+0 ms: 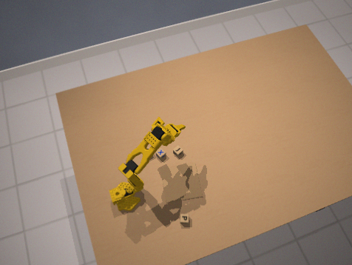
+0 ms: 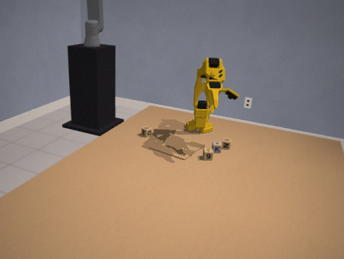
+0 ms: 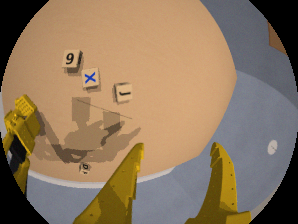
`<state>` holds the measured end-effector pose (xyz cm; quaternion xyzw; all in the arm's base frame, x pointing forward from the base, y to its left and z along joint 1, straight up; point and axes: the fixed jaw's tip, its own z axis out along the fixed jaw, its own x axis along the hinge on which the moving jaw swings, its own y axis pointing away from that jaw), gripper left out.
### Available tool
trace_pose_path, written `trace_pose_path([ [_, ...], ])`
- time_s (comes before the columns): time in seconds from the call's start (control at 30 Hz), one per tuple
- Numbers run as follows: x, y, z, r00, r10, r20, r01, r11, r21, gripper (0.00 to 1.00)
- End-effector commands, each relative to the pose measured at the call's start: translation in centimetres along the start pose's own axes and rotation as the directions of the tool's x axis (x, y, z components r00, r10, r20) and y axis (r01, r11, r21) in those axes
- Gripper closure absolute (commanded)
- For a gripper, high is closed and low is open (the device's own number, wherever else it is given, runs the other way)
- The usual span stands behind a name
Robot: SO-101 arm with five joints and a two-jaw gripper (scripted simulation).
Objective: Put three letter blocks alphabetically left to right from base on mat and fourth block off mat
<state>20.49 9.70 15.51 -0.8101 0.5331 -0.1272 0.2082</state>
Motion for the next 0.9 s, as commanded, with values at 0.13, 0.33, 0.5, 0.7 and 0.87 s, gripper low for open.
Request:
trace_pose_path([
  [0.13, 0.1, -0.2, 0.9, 1.0, 0.0, -0.001, 0.0, 1.0, -0.029, 0.65],
  [0.33, 0.1, 1.0, 3.6, 1.0, 0.0, -0.006, -0.001, 0.985, -0.173, 0.65],
  [0.5, 0.2, 2.3, 5.7, 1.0, -0.001, -0.01, -0.002, 0.957, -0.289, 0.65],
  [0.7, 0.2, 3.7, 7.5, 1.0, -0.002, -0.013, -0.003, 0.919, -0.395, 0.65],
  [0.87, 0.2, 3.9, 7.8, 1.0, -0.003, -0.014, -0.003, 0.912, -0.411, 0.65],
])
